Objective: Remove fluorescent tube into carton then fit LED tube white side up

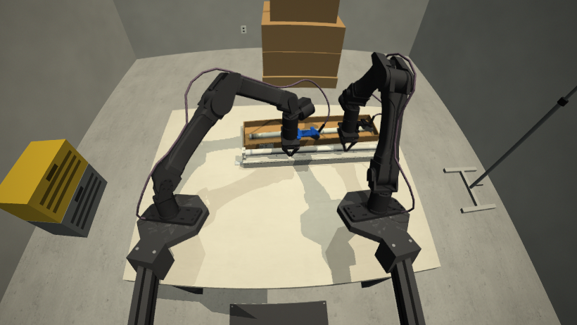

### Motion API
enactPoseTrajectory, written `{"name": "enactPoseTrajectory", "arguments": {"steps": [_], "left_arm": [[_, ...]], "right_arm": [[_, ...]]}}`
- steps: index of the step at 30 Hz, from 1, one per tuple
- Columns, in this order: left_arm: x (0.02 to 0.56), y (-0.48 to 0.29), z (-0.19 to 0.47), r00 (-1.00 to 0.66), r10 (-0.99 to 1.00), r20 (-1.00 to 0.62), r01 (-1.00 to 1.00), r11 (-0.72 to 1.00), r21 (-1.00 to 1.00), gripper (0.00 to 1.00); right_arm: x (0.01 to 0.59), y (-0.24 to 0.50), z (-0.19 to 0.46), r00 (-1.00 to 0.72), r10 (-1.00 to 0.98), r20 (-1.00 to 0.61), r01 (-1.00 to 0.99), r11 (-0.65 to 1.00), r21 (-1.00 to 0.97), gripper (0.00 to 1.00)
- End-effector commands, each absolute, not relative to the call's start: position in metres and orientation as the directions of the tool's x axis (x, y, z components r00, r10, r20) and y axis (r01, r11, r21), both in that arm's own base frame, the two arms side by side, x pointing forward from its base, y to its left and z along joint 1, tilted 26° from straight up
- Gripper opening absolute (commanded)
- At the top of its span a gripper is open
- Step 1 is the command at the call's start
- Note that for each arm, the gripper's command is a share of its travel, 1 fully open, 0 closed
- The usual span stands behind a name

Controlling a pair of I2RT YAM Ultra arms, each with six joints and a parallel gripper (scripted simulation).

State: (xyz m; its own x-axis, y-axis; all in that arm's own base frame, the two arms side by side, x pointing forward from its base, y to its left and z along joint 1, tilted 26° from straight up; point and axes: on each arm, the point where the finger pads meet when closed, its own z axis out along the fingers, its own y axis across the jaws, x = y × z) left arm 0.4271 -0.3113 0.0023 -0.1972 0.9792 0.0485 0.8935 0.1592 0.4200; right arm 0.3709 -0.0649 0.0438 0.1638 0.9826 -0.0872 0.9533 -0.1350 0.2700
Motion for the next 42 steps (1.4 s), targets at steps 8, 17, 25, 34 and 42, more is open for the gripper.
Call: {"name": "enactPoseTrajectory", "arguments": {"steps": [8, 17, 25, 34, 42], "left_arm": [[0.415, -0.325, 0.049, -0.194, 0.981, 0.018, 0.882, 0.166, 0.441, 0.49], [0.4, -0.33, 0.081, -0.189, 0.982, 0.014, 0.881, 0.164, 0.443, 0.49], [0.404, -0.33, 0.064, -0.167, 0.986, 0.002, 0.885, 0.149, 0.442, 0.49], [0.405, -0.336, 0.064, -0.168, 0.986, 0.006, 0.886, 0.148, 0.44, 0.49], [0.407, -0.331, 0.064, -0.179, 0.984, 0.008, 0.884, 0.157, 0.44, 0.49]], "right_arm": [[0.364, -0.061, 0.083, 0.172, 0.98, -0.096, 0.95, -0.139, 0.28, 0.49], [0.355, -0.056, 0.115, 0.17, 0.981, -0.099, 0.95, -0.136, 0.283, 0.49], [0.359, -0.062, 0.104, 0.176, 0.979, -0.099, 0.946, -0.141, 0.291, 0.49], [0.359, -0.063, 0.104, 0.181, 0.978, -0.098, 0.945, -0.146, 0.294, 0.49], [0.36, -0.063, 0.105, 0.181, 0.979, -0.098, 0.944, -0.145, 0.297, 0.49]]}}
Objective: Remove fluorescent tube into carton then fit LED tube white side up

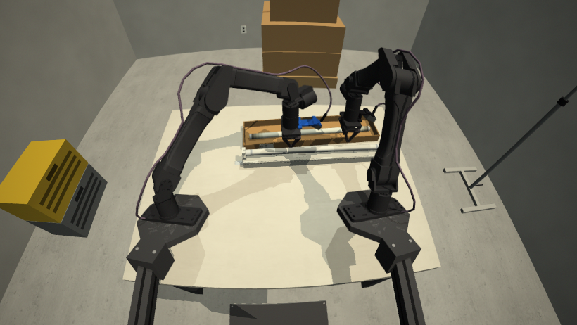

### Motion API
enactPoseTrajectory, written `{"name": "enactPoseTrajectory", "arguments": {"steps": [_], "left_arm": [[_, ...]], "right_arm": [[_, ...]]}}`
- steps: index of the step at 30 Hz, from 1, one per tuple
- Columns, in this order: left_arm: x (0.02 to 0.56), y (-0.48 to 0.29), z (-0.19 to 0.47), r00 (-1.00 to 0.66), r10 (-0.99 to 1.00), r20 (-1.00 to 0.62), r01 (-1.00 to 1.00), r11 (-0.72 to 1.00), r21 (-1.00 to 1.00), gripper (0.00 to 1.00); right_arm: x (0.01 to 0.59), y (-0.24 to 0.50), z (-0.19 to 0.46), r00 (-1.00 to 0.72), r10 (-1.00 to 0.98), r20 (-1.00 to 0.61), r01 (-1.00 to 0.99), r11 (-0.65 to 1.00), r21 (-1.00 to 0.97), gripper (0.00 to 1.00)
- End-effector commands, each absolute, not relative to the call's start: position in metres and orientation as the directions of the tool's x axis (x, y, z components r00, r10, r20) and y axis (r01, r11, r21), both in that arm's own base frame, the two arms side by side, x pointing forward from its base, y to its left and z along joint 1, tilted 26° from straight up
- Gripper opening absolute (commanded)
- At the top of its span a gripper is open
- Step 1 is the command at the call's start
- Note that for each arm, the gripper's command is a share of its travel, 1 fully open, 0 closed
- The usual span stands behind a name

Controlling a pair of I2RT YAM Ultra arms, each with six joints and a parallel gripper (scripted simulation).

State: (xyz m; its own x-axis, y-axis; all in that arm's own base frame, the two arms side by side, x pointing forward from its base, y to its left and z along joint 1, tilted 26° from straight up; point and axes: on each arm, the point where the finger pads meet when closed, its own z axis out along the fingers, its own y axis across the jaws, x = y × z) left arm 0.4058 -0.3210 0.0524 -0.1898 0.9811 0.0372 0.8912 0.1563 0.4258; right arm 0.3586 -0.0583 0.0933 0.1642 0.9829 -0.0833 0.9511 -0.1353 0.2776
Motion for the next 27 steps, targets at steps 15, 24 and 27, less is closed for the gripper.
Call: {"name": "enactPoseTrajectory", "arguments": {"steps": [15, 24, 27], "left_arm": [[0.406, -0.335, 0.067, -0.168, 0.986, 0.003, 0.885, 0.149, 0.442, 0.49], [0.406, -0.335, 0.067, -0.168, 0.986, 0.004, 0.885, 0.149, 0.442, 0.49], [0.424, -0.327, 0.103, -0.219, 0.972, -0.08, 0.839, 0.23, 0.493, 0.49]], "right_arm": [[0.362, -0.063, 0.105, 0.181, 0.979, -0.098, 0.944, -0.145, 0.296, 0.49], [0.362, -0.063, 0.104, 0.181, 0.979, -0.098, 0.944, -0.145, 0.296, 0.49], [0.367, -0.054, 0.123, 0.135, 0.987, -0.09, 0.934, -0.097, 0.344, 0.49]]}}
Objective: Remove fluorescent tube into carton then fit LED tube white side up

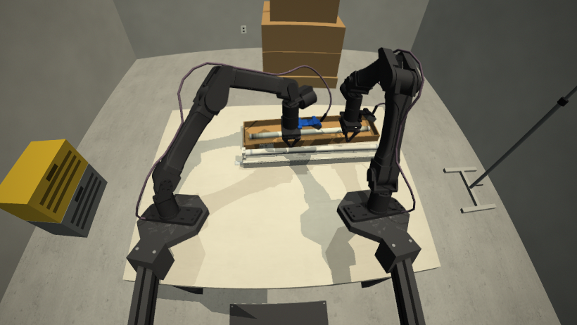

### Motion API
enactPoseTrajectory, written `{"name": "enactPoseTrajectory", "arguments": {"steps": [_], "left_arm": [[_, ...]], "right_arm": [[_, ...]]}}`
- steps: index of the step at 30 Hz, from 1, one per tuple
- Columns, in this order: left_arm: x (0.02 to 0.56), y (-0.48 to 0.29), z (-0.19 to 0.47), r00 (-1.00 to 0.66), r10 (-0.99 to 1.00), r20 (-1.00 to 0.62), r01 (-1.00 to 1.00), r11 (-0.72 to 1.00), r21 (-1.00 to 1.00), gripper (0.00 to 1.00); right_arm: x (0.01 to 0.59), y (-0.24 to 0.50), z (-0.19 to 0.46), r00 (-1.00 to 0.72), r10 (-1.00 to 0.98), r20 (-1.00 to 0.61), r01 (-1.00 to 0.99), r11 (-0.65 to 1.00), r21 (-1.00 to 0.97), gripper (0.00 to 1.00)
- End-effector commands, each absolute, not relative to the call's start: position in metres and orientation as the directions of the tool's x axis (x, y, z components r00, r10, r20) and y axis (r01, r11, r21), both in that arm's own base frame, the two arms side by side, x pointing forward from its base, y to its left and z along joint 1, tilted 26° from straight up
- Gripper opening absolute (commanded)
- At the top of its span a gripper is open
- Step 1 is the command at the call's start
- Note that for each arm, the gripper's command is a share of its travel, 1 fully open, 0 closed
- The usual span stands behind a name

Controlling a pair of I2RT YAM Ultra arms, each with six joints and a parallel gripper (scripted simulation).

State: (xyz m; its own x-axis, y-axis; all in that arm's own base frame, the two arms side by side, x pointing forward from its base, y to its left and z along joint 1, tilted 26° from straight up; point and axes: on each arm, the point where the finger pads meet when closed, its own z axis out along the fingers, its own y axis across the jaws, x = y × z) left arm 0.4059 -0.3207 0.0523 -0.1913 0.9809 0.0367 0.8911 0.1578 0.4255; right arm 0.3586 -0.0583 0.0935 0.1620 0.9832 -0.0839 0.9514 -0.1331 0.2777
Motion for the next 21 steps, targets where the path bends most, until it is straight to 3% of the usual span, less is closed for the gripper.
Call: {"name": "enactPoseTrajectory", "arguments": {"steps": [1, 6, 16, 17, 21], "left_arm": [[0.424, -0.329, 0.101, -0.222, 0.97, -0.095, 0.842, 0.24, 0.483, 0.49], [0.423, -0.316, 0.093, -0.263, 0.958, -0.114, 0.838, 0.286, 0.465, 0.49], [0.462, -0.265, 0.17, -0.417, 0.776, -0.473, 0.657, 0.617, 0.433, 0.49], [0.451, -0.274, 0.151, -0.409, 0.804, -0.431, 0.698, 0.58, 0.421, 0.49], [0.472, -0.231, 0.209, -0.439, 0.685, -0.582, 0.563, 0.714, 0.415, 0.49]], "right_arm": [[0.377, -0.053, 0.124, 0.118, 0.989, -0.085, 0.923, -0.078, 0.377, 0.49], [0.38, -0.052, 0.126, 0.052, 0.993, -0.106, 0.915, -0.004, 0.404, 0.49], [0.403, -0.047, 0.17, -0.245, 0.914, -0.324, 0.745, 0.391, 0.54, 0.49], [0.398, -0.048, 0.161, -0.241, 0.922, -0.302, 0.765, 0.372, 0.525, 0.49], [0.41, -0.034, 0.195, -0.313, 0.856, -0.411, 0.64, 0.51, 0.575, 0.49]]}}
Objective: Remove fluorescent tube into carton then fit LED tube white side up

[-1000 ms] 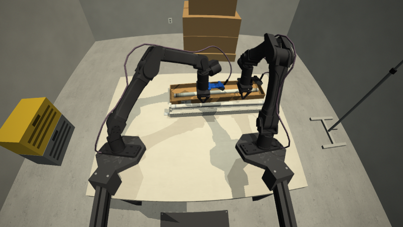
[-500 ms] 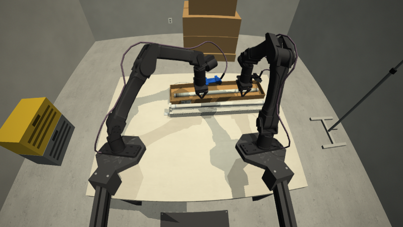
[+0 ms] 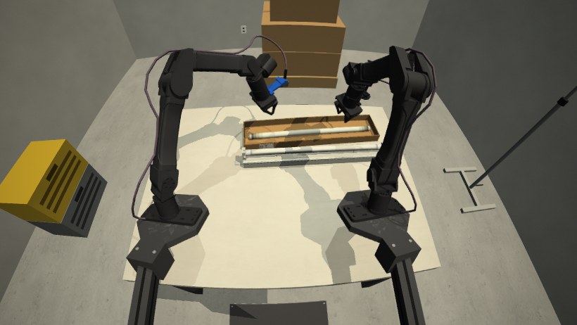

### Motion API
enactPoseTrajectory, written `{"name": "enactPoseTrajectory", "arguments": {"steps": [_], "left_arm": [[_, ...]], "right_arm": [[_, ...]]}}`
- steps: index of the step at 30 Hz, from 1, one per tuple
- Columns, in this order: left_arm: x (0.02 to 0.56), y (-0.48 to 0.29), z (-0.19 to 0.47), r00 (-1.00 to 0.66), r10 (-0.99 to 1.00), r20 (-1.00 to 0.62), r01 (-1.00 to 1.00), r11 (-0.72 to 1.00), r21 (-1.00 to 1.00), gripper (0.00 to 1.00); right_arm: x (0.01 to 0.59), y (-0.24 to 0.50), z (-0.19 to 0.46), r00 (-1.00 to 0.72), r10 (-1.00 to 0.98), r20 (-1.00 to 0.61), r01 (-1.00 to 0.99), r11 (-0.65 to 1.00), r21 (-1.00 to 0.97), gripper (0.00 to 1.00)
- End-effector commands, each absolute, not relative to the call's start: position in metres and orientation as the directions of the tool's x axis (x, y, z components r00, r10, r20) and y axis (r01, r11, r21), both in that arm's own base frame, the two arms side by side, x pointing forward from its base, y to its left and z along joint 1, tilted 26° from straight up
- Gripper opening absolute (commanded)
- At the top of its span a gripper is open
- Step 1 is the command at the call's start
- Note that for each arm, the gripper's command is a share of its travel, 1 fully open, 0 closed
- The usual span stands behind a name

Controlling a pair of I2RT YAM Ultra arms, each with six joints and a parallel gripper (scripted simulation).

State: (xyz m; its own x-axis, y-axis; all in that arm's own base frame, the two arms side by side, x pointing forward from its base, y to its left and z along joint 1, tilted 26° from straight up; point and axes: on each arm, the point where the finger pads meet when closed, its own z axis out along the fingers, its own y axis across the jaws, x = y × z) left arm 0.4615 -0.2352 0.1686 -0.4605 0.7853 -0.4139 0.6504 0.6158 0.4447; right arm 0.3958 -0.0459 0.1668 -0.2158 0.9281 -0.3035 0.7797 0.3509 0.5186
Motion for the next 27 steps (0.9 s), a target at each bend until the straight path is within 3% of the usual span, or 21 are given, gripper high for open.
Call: {"name": "enactPoseTrajectory", "arguments": {"steps": [1, 7, 17, 21, 27], "left_arm": [[0.472, -0.231, 0.209, -0.439, 0.685, -0.582, 0.563, 0.714, 0.415, 0.49], [0.476, -0.19, 0.252, -0.43, 0.529, -0.731, 0.442, 0.83, 0.341, 0.49], [0.453, -0.098, 0.344, -0.265, 0.213, -0.941, 0.209, 0.965, 0.16, 0.49], [0.451, -0.097, 0.33, -0.29, 0.208, -0.934, 0.217, 0.965, 0.148, 0.49], [0.425, -0.053, 0.381, -0.147, 0.102, -0.984, 0.113, 0.99, 0.086, 0.49]], "right_arm": [[0.41, -0.034, 0.195, -0.313, 0.856, -0.411, 0.64, 0.51, 0.575, 0.49], [0.417, -0.026, 0.233, -0.372, 0.718, -0.589, 0.458, 0.693, 0.556, 0.49], [0.412, -0.015, 0.316, -0.291, 0.419, -0.86, 0.173, 0.907, 0.383, 0.49], [0.411, -0.018, 0.308, -0.291, 0.361, -0.886, 0.143, 0.932, 0.333, 0.49], [0.399, 0.0, 0.386, -0.106, 0.22, -0.97, 0.012, 0.975, 0.22, 0.49]]}}
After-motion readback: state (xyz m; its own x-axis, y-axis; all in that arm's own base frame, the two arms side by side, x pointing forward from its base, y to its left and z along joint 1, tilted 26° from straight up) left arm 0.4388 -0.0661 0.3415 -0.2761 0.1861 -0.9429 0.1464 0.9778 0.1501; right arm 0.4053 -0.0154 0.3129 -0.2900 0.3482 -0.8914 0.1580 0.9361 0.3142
